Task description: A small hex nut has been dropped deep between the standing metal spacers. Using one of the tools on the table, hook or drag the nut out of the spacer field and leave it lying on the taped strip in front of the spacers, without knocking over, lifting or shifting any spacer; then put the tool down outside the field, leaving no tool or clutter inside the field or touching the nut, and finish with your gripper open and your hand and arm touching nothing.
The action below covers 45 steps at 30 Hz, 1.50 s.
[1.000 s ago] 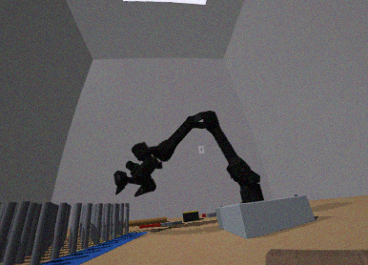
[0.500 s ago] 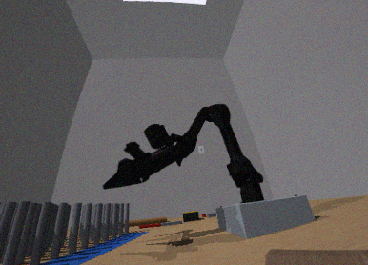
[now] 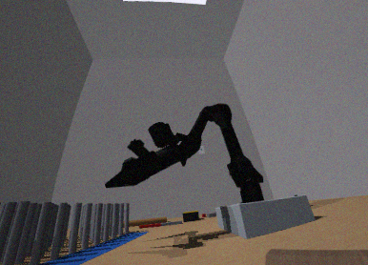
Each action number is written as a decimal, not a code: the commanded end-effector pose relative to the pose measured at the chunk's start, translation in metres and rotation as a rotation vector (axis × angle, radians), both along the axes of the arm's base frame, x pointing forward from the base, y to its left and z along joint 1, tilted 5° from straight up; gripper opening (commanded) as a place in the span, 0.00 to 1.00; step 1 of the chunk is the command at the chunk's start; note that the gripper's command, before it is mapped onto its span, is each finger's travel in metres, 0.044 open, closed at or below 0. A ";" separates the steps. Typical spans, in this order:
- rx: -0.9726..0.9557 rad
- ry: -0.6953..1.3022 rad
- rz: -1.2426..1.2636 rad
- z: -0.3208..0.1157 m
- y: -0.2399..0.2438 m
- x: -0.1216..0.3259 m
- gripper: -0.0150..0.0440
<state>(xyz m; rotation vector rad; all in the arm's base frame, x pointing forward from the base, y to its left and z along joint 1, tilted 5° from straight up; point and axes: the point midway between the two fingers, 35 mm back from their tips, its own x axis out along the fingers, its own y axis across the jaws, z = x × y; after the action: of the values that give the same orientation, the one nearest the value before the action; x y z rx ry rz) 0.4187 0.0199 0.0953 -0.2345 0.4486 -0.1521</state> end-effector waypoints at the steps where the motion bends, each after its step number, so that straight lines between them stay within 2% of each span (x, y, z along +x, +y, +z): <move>1: -0.001 -0.002 0.008 0.000 0.001 0.000 1.00; 24: 0.030 0.006 0.020 -0.001 0.009 0.001 1.00; 29: 0.331 0.126 0.113 -0.012 0.080 -0.001 1.00; 34: 0.669 0.356 0.122 -0.022 0.156 -0.024 1.00; 45: 1.050 0.786 -0.112 -0.026 0.239 -0.085 1.00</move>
<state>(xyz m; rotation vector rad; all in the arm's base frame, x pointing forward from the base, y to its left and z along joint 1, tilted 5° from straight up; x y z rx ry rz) 0.3789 0.2050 0.0727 0.5377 0.9429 0.1634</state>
